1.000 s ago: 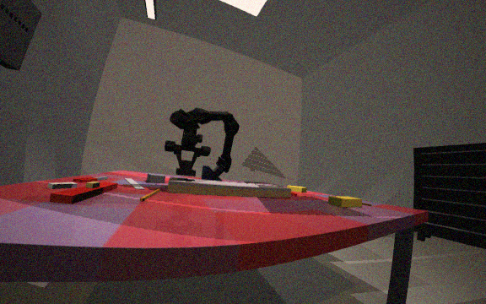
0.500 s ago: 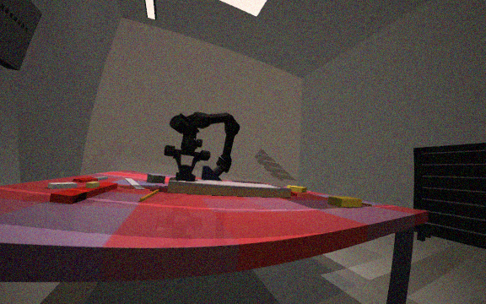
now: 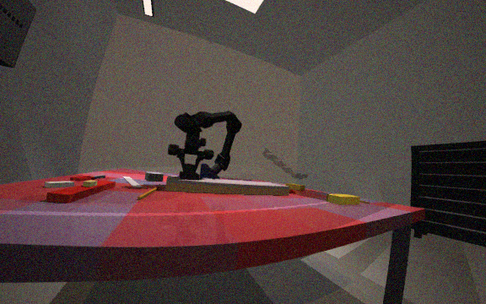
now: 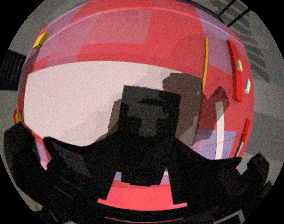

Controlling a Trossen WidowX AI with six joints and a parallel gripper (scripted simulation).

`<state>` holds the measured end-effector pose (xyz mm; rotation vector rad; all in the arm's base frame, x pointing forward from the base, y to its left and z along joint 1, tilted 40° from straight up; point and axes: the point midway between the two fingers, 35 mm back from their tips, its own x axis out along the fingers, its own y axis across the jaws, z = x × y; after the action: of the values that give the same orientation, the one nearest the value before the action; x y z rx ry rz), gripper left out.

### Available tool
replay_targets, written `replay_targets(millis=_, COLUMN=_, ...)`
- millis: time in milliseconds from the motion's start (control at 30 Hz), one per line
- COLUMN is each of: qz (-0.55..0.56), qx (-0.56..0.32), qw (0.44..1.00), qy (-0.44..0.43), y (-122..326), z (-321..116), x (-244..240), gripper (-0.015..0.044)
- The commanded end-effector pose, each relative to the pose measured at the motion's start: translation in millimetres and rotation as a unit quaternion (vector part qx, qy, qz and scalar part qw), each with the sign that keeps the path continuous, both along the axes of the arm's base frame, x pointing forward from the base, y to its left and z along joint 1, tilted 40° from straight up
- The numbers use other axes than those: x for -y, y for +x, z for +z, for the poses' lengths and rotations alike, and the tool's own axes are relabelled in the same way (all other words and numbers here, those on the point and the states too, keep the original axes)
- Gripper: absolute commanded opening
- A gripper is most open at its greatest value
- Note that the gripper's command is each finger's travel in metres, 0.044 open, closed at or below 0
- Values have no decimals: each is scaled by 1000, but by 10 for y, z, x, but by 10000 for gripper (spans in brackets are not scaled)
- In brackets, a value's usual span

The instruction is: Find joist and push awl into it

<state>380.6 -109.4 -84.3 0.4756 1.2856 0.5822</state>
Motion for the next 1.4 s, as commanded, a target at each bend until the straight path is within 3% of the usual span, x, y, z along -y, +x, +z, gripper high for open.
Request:
replay_targets(millis=0, qz=2, qx=1, qw=1000, qy=3, y=-4, z=90, x=-125, gripper=0)
replay_targets(millis=1367, qz=2, qx=0, qw=1000, qy=6, y=-164, z=825, x=-1022, gripper=0)
